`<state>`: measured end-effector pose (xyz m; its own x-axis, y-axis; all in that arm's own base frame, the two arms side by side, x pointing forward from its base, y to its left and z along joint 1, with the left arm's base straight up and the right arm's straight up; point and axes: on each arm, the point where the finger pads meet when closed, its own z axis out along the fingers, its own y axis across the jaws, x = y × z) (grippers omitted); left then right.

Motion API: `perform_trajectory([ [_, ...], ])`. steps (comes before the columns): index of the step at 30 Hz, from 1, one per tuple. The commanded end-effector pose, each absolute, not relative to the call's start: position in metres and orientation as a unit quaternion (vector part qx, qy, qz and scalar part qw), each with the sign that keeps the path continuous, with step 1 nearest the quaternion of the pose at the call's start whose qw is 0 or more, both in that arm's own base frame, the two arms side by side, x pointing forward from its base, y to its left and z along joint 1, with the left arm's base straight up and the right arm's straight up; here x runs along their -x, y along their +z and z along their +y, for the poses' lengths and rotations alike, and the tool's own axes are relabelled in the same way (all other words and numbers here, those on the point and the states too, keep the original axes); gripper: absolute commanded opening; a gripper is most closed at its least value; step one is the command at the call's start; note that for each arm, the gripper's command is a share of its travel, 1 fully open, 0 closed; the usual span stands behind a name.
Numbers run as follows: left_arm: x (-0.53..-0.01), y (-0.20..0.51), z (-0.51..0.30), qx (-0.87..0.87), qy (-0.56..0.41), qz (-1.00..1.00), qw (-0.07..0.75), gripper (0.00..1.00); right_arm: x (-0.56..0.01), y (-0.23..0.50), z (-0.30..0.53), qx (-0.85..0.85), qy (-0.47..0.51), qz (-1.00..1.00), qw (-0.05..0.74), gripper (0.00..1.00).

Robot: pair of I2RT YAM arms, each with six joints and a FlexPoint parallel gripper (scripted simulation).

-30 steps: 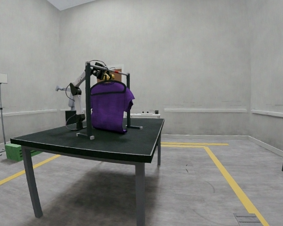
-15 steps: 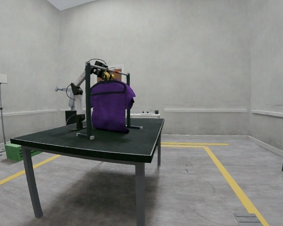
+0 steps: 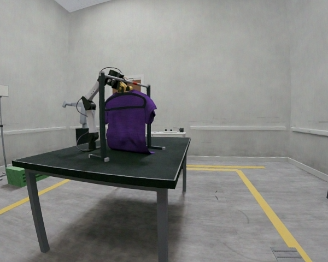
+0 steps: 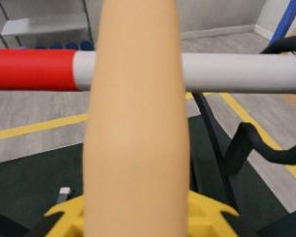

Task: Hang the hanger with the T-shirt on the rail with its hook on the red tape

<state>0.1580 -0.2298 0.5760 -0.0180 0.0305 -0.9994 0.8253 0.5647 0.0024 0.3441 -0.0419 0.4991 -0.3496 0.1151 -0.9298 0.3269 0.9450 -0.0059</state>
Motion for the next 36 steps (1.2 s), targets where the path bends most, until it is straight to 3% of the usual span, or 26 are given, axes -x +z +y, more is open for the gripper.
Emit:
perform_trajectory([
  [1,-0.158,0.579,-0.228,-0.333,-0.323,0.635,0.617,1.00,-0.341,0.521,-0.040,-0.140,-0.086,0.794,0.586,0.00],
  [22,-0.158,0.579,-0.228,-0.333,-0.323,0.635,0.617,1.00,-0.393,0.520,-0.057,-0.137,-0.085,0.791,0.590,0.00],
  [36,-0.158,0.579,-0.228,-0.333,-0.323,0.635,0.617,1.00,-0.391,0.519,-0.058,-0.141,-0.089,0.792,0.587,0.00],
])
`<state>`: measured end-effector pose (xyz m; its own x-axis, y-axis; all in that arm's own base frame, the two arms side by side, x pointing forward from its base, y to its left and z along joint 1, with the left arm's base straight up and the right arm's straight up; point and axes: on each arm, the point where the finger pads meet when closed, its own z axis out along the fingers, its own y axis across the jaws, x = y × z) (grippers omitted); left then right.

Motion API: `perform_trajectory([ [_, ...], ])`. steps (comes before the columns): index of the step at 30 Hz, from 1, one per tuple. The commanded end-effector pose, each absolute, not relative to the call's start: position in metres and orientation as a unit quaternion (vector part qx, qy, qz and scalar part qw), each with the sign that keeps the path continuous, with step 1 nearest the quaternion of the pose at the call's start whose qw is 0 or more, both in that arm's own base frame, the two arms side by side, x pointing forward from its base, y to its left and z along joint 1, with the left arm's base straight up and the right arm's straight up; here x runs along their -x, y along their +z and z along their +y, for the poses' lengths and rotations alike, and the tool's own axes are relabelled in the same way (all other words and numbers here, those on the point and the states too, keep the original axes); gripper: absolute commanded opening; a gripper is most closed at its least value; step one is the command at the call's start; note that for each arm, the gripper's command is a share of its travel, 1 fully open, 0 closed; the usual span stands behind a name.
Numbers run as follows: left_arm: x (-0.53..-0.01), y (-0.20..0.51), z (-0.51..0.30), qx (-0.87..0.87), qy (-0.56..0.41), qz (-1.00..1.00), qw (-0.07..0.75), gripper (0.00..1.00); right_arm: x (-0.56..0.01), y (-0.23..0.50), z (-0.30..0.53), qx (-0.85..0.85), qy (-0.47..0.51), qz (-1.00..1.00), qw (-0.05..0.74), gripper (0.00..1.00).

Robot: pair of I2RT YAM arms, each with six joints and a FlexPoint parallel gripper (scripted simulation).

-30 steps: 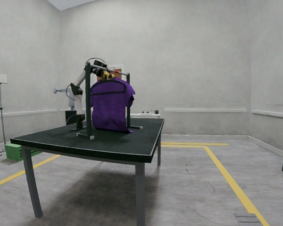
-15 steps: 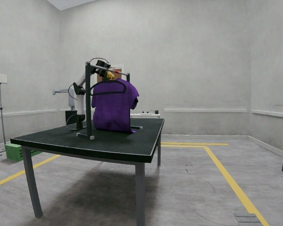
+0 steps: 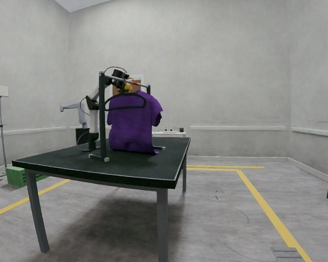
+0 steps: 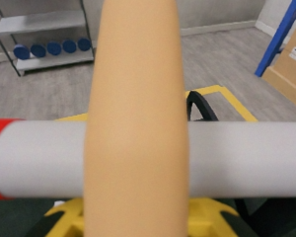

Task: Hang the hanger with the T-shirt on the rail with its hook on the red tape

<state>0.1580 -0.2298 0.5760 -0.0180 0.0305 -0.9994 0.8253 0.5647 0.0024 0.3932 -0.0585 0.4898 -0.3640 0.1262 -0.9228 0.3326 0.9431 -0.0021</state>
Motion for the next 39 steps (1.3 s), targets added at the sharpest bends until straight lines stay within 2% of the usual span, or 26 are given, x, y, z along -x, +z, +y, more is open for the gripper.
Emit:
perform_trajectory([
  [1,-0.158,0.579,-0.228,-0.333,-0.323,0.635,0.617,1.00,-0.391,0.519,-0.058,-0.140,-0.089,0.792,0.587,0.00],
  [18,-0.158,0.579,-0.228,-0.333,-0.323,0.635,0.617,1.00,-0.396,0.520,-0.040,-0.165,-0.096,0.769,0.610,0.00],
  [27,-0.158,0.579,-0.228,-0.333,-0.323,0.635,0.617,1.00,-0.406,0.497,-0.005,-0.139,-0.086,0.786,0.596,0.00],
  [39,-0.158,0.579,-0.228,-0.333,-0.323,0.635,0.617,1.00,-0.405,0.501,-0.006,-0.139,-0.085,0.784,0.599,0.00],
])
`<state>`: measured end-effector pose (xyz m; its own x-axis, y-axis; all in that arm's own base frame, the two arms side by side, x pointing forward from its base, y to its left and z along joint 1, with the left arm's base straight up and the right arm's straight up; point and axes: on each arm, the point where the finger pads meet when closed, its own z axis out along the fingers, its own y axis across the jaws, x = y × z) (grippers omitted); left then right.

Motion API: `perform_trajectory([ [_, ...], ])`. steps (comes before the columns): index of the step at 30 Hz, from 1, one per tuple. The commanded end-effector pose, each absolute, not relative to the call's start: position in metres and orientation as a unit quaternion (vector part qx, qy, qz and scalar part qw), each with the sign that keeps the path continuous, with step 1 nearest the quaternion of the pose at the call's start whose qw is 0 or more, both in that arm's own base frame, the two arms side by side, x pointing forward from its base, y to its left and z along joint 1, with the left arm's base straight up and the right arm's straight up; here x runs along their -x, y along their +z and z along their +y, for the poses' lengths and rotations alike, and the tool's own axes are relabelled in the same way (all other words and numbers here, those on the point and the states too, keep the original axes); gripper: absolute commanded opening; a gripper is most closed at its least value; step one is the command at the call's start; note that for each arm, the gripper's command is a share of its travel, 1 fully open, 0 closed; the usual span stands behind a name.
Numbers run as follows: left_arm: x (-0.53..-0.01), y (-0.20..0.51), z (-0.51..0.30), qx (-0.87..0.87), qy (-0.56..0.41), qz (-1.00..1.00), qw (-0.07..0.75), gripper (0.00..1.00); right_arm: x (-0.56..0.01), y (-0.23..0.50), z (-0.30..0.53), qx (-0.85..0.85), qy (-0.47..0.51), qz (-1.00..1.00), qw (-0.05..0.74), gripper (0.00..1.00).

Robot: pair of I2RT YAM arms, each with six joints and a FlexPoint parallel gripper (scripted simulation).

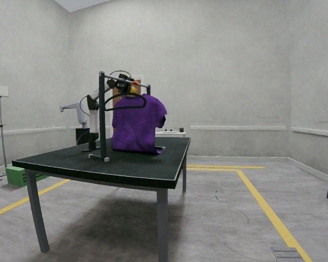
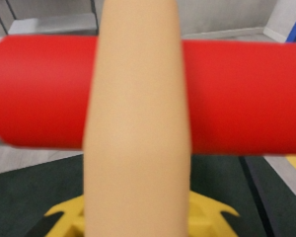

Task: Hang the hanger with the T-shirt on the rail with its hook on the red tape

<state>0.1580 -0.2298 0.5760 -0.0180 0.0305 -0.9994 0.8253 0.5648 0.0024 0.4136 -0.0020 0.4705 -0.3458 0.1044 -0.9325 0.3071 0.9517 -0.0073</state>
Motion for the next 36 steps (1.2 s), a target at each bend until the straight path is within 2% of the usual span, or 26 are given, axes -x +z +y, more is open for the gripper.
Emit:
perform_trajectory([
  [1,-0.158,0.579,-0.228,-0.333,-0.323,0.635,0.617,1.00,-0.405,0.501,-0.006,-0.139,-0.085,0.784,0.599,0.00],
  [3,-0.158,0.579,-0.228,-0.333,-0.323,0.635,0.617,1.00,-0.405,0.501,-0.006,-0.139,-0.085,0.784,0.599,0.00],
  [7,-0.158,0.579,-0.228,-0.333,-0.323,0.635,0.617,1.00,-0.388,0.516,-0.002,-0.148,-0.080,0.774,0.611,0.44],
  [9,-0.158,0.579,-0.228,-0.333,-0.323,0.635,0.617,1.00,-0.388,0.516,-0.002,-0.148,-0.080,0.774,0.611,0.44],
  [11,-0.158,0.579,-0.228,-0.333,-0.323,0.635,0.617,1.00,-0.378,0.522,-0.001,-0.149,-0.077,0.770,0.615,0.65],
  [18,-0.158,0.579,-0.228,-0.333,-0.323,0.635,0.617,1.00,-0.326,0.540,0.011,-0.151,-0.075,0.771,0.614,0.65],
  [26,-0.158,0.579,-0.228,-0.333,-0.323,0.635,0.617,1.00,-0.305,0.542,0.038,-0.128,-0.086,0.786,0.599,0.65],
  [33,-0.158,0.579,-0.228,-0.333,-0.323,0.635,0.617,1.00,-0.245,0.559,0.055,-0.095,-0.094,0.766,0.629,0.65],
  [36,-0.158,0.579,-0.228,-0.333,-0.323,0.635,0.617,1.00,-0.237,0.562,0.057,-0.089,-0.098,0.761,0.635,0.65],
])
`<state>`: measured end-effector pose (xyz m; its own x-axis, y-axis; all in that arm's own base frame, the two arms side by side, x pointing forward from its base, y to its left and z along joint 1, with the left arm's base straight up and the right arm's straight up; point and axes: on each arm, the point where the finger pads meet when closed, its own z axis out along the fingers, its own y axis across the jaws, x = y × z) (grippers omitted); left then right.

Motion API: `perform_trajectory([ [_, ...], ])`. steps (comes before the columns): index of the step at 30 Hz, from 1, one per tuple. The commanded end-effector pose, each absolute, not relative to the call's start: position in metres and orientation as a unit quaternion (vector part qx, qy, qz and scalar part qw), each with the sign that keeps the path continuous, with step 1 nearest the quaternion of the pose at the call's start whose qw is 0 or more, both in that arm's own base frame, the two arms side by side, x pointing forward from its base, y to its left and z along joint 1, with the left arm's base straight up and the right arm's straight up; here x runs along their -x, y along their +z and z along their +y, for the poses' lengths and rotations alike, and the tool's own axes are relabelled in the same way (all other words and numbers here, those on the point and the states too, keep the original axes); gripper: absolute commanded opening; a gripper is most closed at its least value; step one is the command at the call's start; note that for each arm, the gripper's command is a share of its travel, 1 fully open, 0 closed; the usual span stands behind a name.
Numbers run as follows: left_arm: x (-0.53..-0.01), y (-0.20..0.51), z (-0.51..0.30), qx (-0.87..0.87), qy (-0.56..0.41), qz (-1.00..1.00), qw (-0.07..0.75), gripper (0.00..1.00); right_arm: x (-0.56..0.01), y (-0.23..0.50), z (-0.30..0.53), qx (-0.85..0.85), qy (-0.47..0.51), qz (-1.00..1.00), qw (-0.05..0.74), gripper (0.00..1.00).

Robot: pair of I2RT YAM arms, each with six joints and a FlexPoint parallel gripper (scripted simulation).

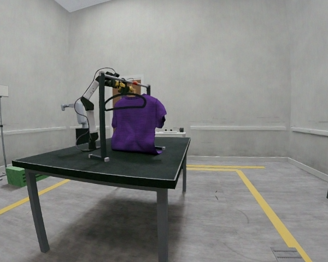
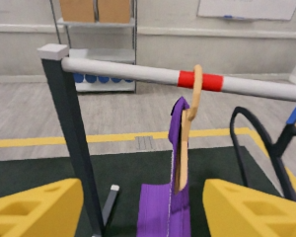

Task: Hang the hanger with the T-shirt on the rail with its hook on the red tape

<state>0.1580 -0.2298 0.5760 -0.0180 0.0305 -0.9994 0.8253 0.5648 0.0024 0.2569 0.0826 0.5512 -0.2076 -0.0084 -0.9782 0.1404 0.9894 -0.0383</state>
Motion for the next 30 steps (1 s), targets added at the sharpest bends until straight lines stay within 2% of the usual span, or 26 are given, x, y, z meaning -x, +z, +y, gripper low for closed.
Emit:
perform_trajectory([
  [1,-0.1576,0.5790,-0.2276,-0.333,-0.323,0.635,0.617,1.00,-0.2362,0.5621,0.0568,-0.090,-0.099,0.761,0.635,0.65],
  [30,-0.1576,0.5790,-0.2276,-0.333,-0.323,0.635,0.617,1.00,-0.2345,0.5640,0.0540,-0.095,-0.099,0.758,0.637,0.65],
])
